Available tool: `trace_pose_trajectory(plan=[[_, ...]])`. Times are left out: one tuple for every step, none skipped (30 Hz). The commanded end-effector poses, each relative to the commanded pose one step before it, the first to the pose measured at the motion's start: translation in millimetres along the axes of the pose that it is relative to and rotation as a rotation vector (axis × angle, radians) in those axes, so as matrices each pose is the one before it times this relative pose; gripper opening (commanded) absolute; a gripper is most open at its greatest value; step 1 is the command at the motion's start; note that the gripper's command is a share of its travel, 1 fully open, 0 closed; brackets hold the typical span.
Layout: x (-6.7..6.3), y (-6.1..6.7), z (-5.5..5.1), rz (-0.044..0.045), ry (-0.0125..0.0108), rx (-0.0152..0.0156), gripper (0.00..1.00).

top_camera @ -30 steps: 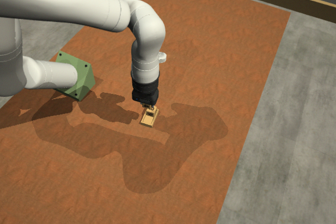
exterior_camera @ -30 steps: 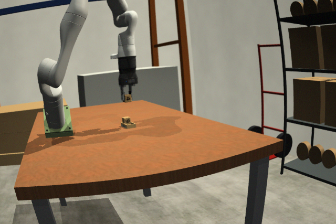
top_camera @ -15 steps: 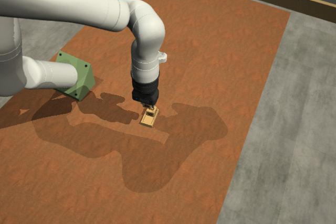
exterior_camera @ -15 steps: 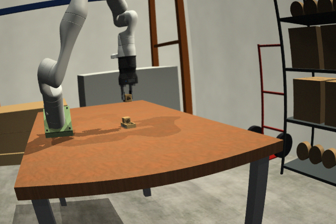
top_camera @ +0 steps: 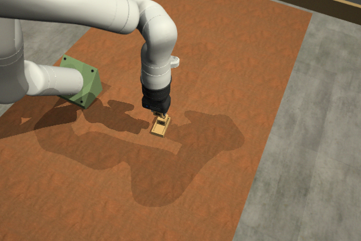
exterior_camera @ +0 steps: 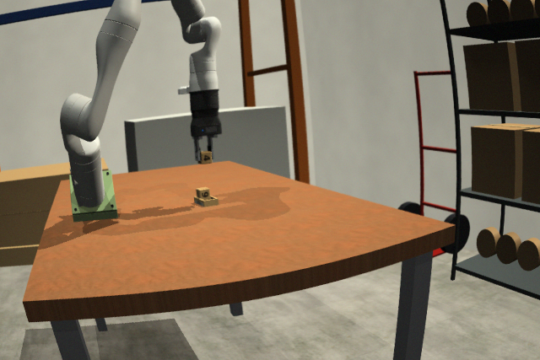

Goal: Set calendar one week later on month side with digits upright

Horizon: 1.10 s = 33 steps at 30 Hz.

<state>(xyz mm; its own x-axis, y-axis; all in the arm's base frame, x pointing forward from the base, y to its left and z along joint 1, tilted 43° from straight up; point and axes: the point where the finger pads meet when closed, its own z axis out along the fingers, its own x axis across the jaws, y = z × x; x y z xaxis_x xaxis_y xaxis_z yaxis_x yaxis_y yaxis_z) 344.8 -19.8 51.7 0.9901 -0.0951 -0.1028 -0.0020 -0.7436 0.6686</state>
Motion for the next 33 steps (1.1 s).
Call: trace_pose_trajectory(plan=[[0.18,-0.25,0.75,-0.00043,0.00066,0.00040,0.57],[-0.02,-0.02,1.03,-0.00020,-0.00024,-0.00003,0.57],[-0.03,-0.02,1.34,-0.00026,-0.00032,-0.00004,0.57],[-0.03,-0.03,1.58,-0.00015,-0.00019,-0.00002,0.57],[-0.03,-0.03,1.79,0.00000,0.00000,0.00000,0.57],[-0.05,-0.03,2.08,0.00000,-0.00001,0.00001,0.57],[-0.04,-0.04,2.35,0.00000,0.00001,-0.00001,0.57],[-0.06,-0.04,2.60,0.00000,-0.00001,0.00001,0.57],[-0.05,-0.05,2.83,0.00000,0.00001,-0.00001,0.57],[-0.07,-0.05,3.02,0.00000,0.00000,0.00000,0.57],[-0.07,-0.05,3.18,0.00000,0.00000,0.00000,0.57],[0.00,0.00,0.00,0.00000,0.00000,0.00000,0.57],[0.00,0.00,0.00,0.00000,0.00000,0.00000,0.57],[-0.06,-0.06,3.30,0.00000,0.00000,-0.00001,0.57],[-0.07,-0.06,3.39,0.00000,0.00000,0.00000,0.57],[-0.08,-0.06,3.43,0.00000,0.00000,0.00001,0.57],[-0.07,-0.06,3.43,0.00000,0.00000,0.00000,0.57],[-0.07,-0.06,3.39,0.00000,0.00000,0.00000,0.57],[-0.07,-0.06,3.30,0.00000,0.00000,0.00000,0.57],[-0.07,-0.05,3.18,0.00000,0.00000,0.00000,0.57],[-0.06,-0.05,3.02,0.00000,0.00000,0.00000,0.57],[-0.07,-0.05,2.82,0.00000,-0.00001,0.00001,0.57],[-0.05,-0.05,2.60,0.00000,0.00000,-0.00001,0.57],[-0.05,-0.04,2.35,0.00000,0.00000,0.00000,0.57],[-0.04,-0.04,2.08,0.00000,0.00000,-0.00001,0.57],[-0.04,-0.03,1.79,0.00000,-0.00001,0.00001,0.57],[-0.03,-0.03,1.50,0.00000,0.00000,-0.00001,0.57],[-0.02,-0.02,1.21,0.00000,0.00000,0.00000,0.57],[0.00,0.00,0.00,0.00000,0.00000,0.00000,0.57],[0.00,0.00,0.00,0.00000,0.00000,0.00000,0.57],[-0.02,-0.02,0.92,0.00000,0.00000,0.00000,0.57],[-0.02,-0.01,0.66,0.00000,0.00000,0.00000,0.57],[-0.01,-0.01,0.43,0.00000,0.00000,0.00000,0.57]])
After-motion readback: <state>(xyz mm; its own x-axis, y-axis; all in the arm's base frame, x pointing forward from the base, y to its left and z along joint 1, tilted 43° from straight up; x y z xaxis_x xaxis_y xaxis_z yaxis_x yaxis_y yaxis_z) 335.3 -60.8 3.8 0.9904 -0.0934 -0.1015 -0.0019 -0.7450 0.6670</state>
